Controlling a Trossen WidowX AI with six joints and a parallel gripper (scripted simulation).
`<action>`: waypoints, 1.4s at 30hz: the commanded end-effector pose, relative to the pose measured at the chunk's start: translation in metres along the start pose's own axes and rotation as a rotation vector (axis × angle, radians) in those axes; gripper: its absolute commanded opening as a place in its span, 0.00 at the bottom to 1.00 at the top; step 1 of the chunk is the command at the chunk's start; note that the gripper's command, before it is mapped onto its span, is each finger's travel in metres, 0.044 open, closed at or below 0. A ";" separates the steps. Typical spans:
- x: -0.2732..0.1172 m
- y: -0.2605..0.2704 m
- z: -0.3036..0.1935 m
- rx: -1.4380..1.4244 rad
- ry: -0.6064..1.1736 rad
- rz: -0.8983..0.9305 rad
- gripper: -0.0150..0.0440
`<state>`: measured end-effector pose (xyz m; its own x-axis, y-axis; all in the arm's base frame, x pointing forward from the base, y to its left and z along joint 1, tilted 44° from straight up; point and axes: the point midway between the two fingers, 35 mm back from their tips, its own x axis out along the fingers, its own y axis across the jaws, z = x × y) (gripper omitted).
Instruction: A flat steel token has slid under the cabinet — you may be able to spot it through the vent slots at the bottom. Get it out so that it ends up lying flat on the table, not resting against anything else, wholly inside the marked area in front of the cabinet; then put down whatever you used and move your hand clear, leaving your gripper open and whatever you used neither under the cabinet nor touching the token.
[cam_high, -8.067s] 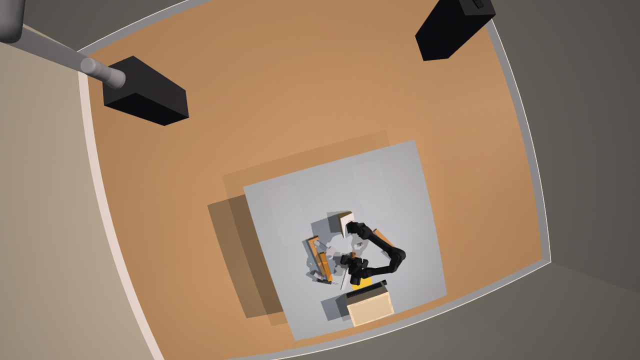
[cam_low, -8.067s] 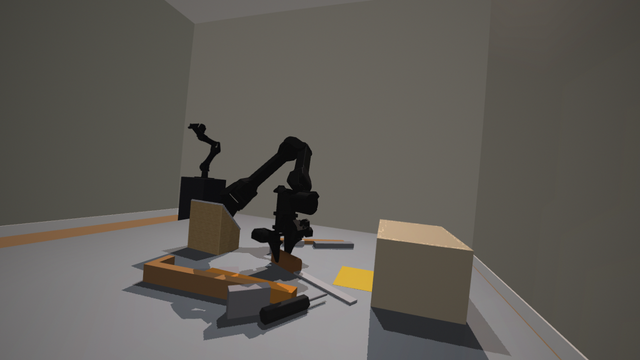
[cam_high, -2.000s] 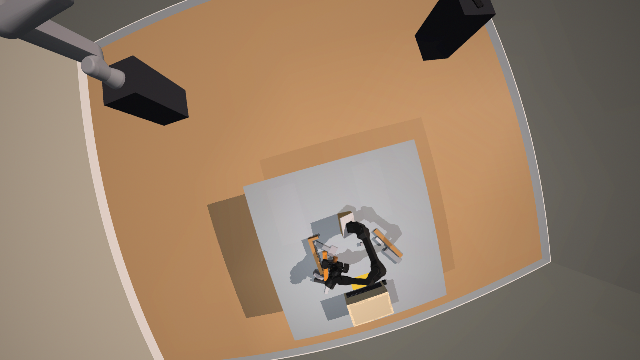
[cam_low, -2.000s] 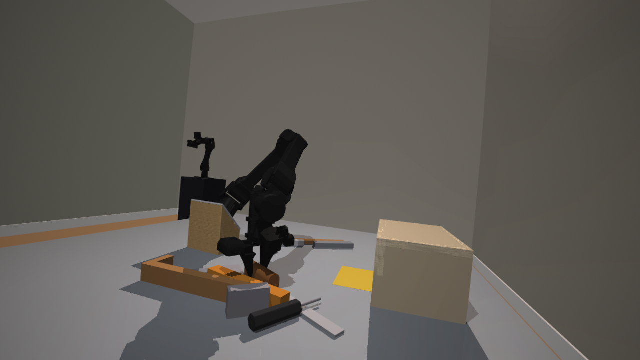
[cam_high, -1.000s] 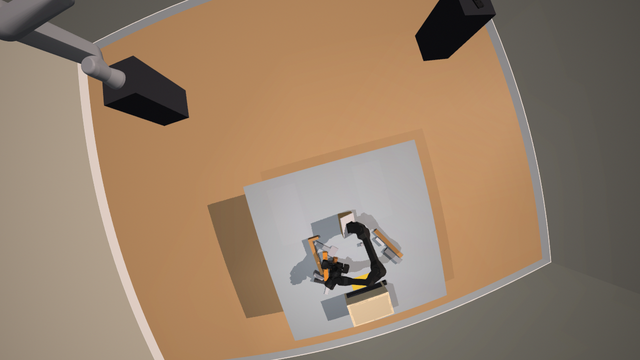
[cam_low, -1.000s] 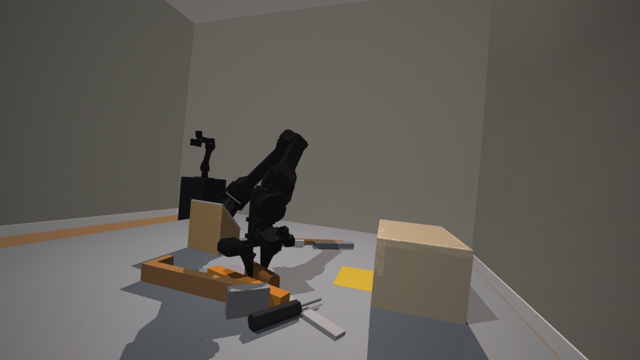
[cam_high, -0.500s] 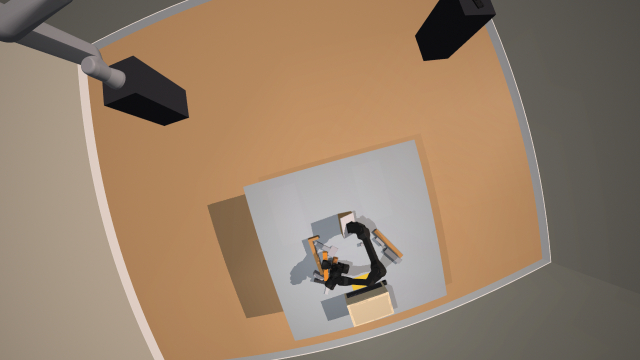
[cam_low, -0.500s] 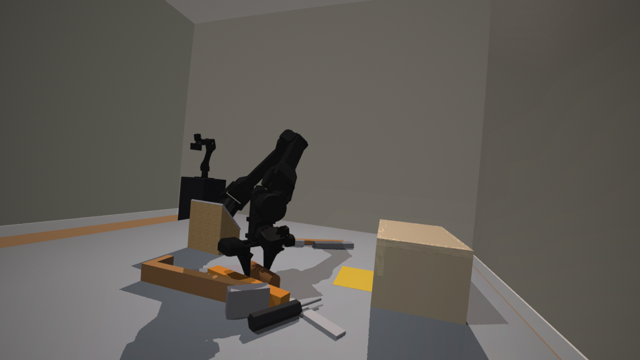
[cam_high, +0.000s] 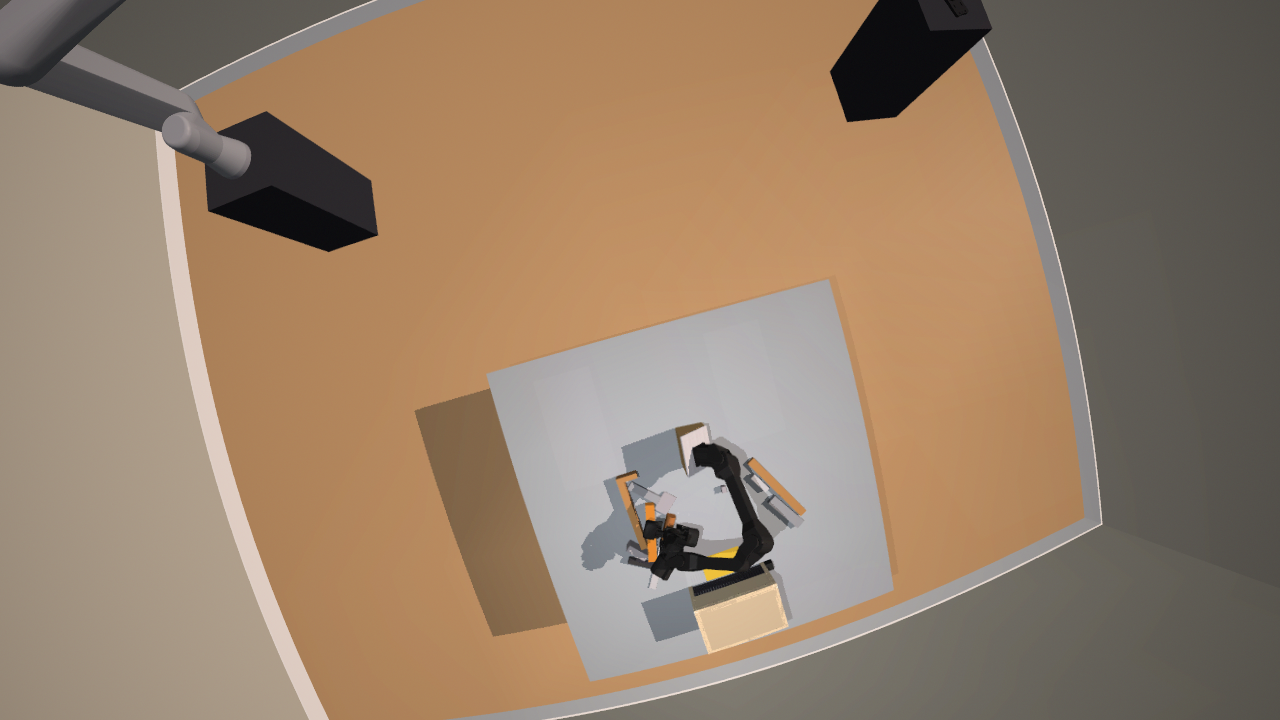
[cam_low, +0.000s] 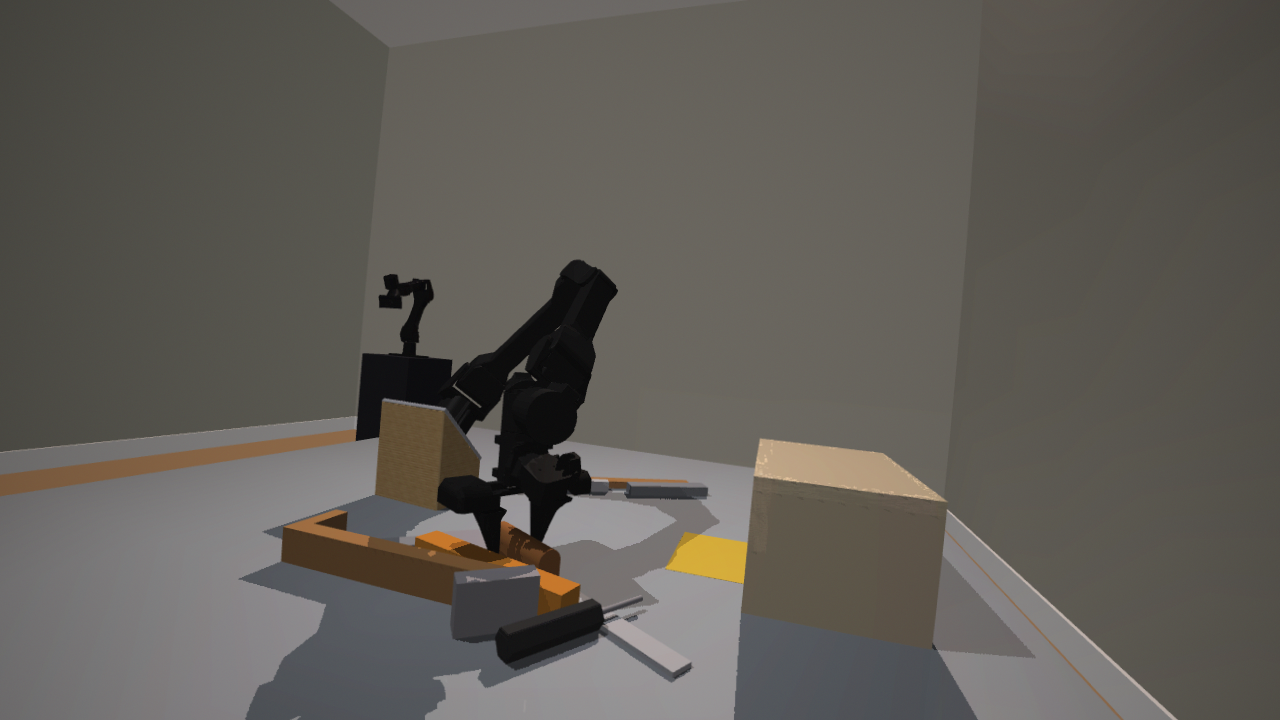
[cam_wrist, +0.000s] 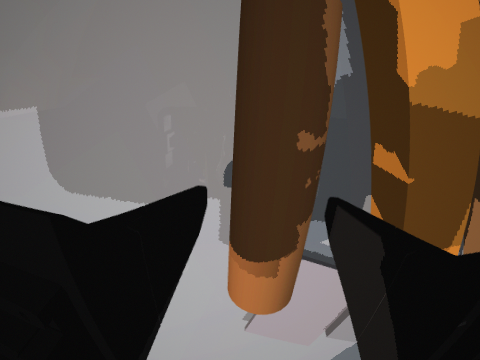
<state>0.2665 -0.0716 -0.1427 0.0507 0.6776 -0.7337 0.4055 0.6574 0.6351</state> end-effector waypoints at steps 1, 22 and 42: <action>0.003 -0.001 -0.004 0.002 0.006 -0.003 0.71; 0.000 0.000 -0.001 -0.008 0.000 0.000 0.25; -0.002 -0.003 -0.004 -0.041 0.003 -0.002 0.25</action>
<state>0.2620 -0.0716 -0.1416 0.0487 0.6797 -0.7319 0.3900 0.6617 0.6404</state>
